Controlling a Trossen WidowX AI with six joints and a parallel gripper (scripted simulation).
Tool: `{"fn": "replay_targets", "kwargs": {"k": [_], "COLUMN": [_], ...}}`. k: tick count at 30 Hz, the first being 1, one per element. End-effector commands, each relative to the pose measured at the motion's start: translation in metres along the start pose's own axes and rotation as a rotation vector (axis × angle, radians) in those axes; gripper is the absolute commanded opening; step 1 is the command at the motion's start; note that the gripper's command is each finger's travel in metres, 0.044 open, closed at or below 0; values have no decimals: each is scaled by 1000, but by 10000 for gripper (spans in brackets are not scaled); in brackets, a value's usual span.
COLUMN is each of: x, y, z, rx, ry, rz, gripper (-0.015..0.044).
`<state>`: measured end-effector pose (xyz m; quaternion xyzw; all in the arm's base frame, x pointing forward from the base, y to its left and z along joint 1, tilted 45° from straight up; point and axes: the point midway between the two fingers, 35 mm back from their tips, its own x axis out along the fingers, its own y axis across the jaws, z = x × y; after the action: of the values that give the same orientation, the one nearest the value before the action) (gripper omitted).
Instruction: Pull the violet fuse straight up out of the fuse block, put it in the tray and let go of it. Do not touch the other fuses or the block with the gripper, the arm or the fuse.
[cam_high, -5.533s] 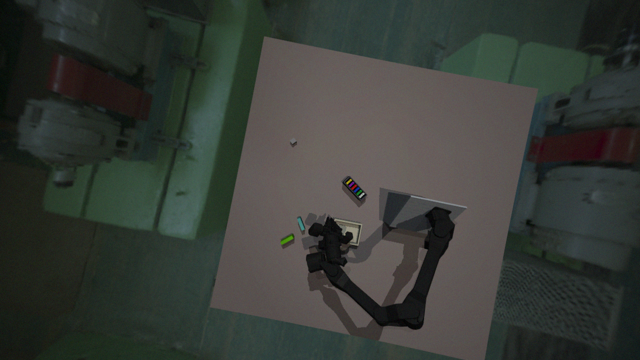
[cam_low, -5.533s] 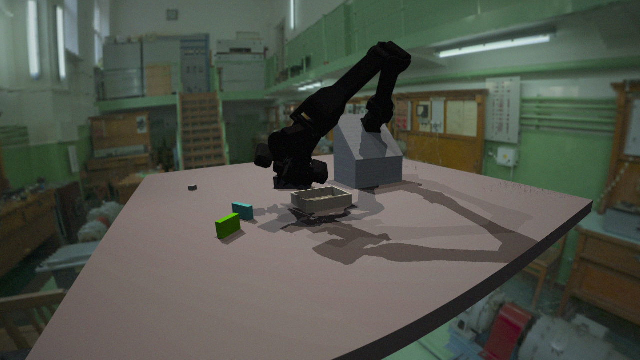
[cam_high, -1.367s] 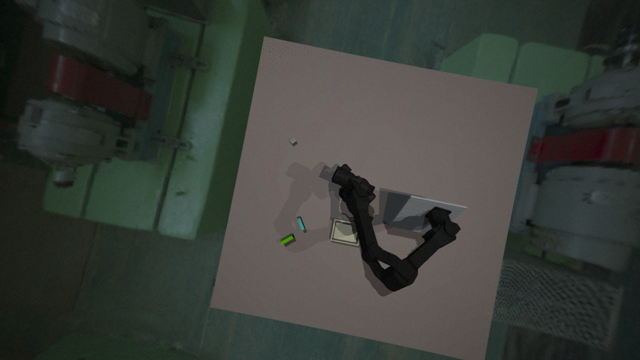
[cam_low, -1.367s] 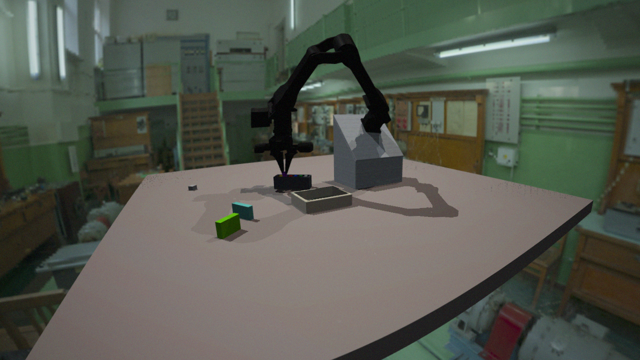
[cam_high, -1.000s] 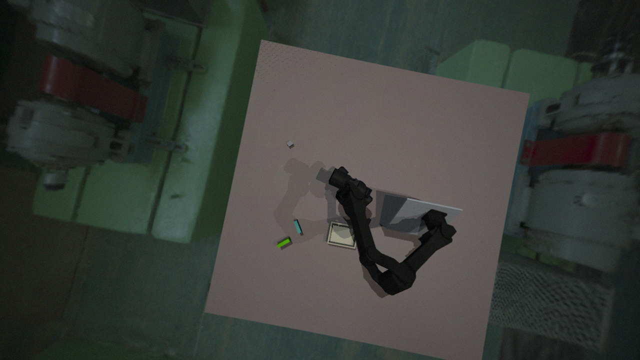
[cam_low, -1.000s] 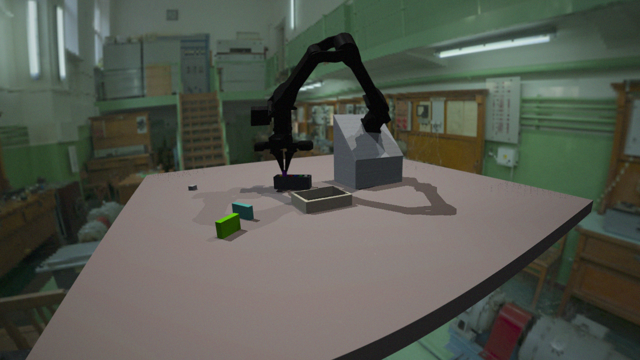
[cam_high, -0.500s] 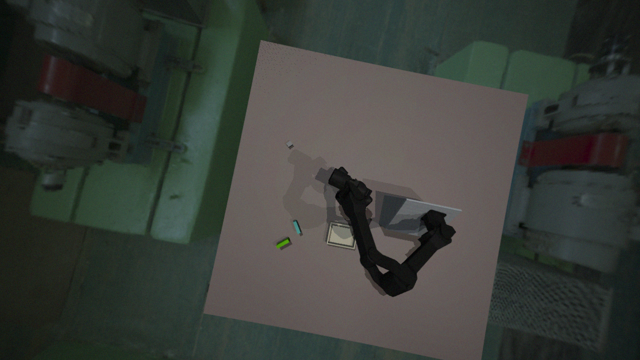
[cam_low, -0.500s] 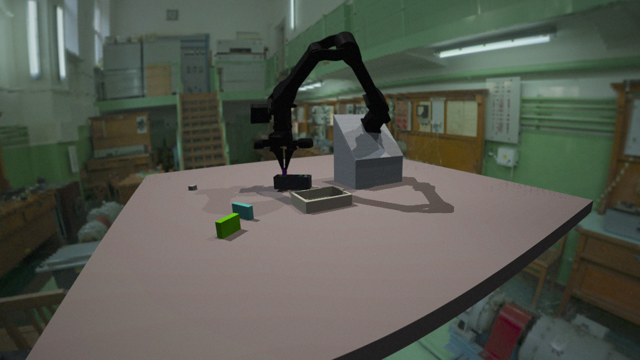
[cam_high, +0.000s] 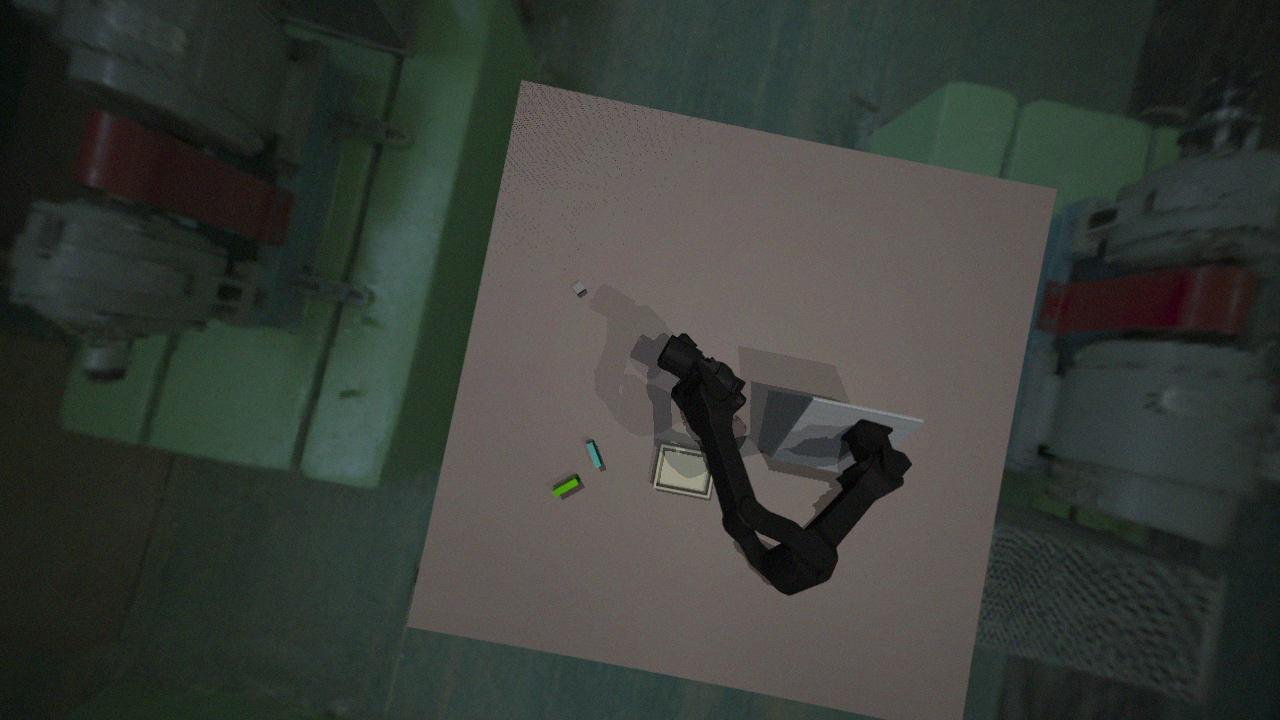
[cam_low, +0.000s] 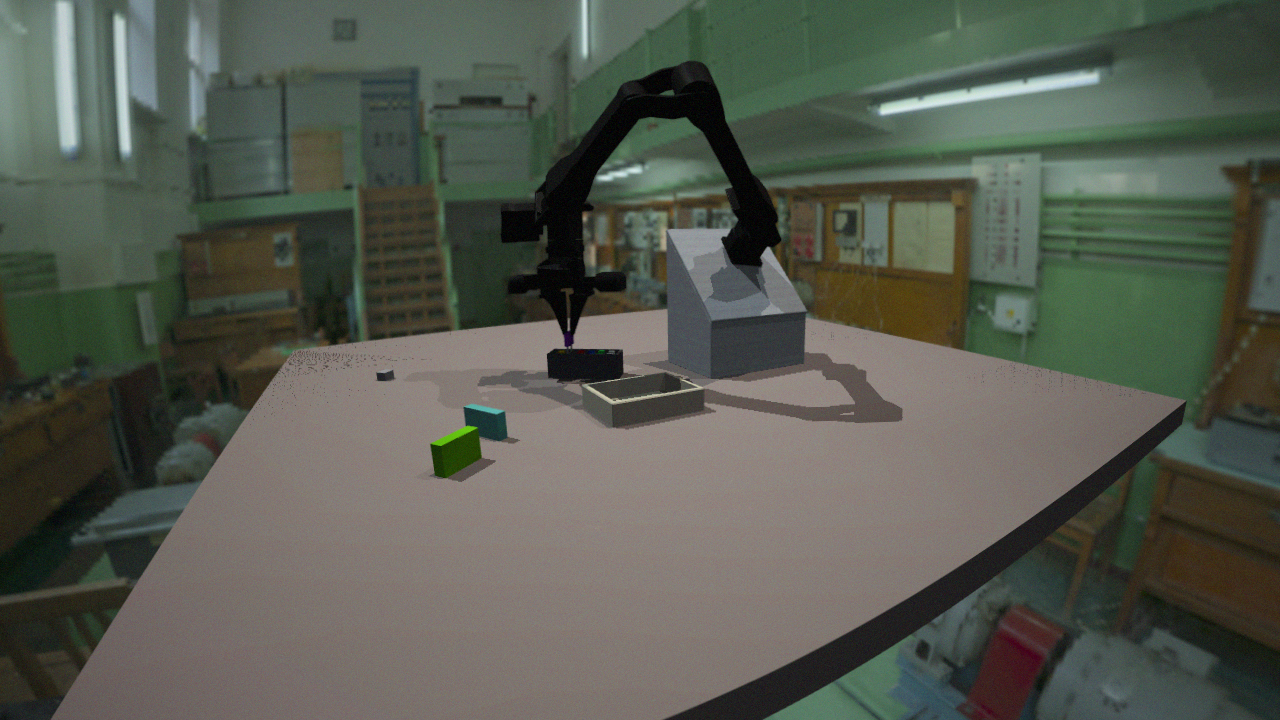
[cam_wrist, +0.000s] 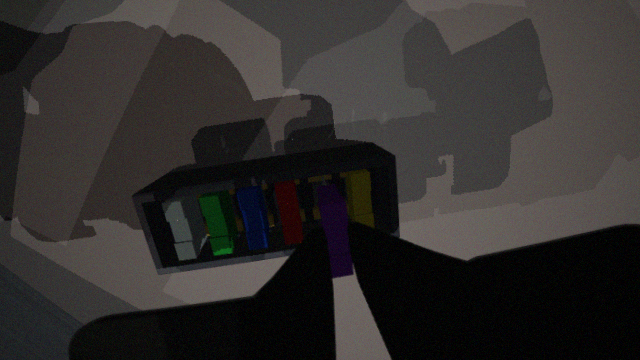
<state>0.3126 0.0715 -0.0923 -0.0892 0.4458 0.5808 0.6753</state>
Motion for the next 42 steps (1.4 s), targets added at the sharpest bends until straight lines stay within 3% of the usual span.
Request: {"fn": "replay_targets", "kwargs": {"k": [1, 24, 42], "x": [-2, -27, -27], "y": [0, 0, 59], "z": [0, 1, 98], "rx": [-3, -3, -2], "ry": [3, 4, 24], "rz": [-1, -2, -17], "gripper": [0, 0, 0]}}
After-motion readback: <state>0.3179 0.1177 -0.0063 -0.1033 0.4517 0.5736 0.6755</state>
